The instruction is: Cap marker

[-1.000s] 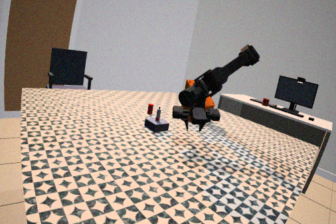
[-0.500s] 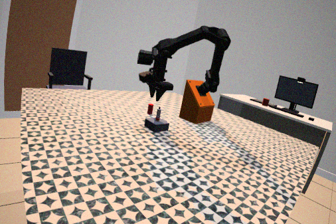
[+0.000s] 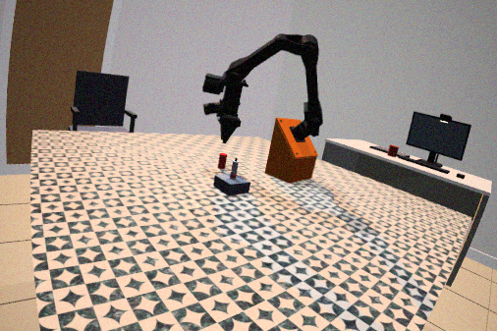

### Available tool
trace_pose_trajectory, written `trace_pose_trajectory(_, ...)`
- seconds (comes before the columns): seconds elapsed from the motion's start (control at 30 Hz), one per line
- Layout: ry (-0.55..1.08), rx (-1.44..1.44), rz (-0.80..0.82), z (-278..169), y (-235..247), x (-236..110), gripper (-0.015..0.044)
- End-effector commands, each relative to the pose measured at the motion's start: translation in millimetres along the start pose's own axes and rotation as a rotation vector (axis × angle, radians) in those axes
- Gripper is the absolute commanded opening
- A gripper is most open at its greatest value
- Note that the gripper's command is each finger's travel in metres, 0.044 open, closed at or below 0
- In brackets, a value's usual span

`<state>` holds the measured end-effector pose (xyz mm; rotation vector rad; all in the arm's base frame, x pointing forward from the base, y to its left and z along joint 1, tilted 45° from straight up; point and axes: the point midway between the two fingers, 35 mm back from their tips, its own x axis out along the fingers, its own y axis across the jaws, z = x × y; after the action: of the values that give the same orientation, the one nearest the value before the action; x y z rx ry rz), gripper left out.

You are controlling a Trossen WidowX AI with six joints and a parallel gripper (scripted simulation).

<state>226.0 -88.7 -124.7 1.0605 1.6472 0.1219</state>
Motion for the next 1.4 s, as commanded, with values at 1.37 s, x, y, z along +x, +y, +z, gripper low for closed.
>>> trace_pose_trajectory(1.37, 0.019, 0.018, 0.013, -9.9, 0.7, 81.7, 0.0237)
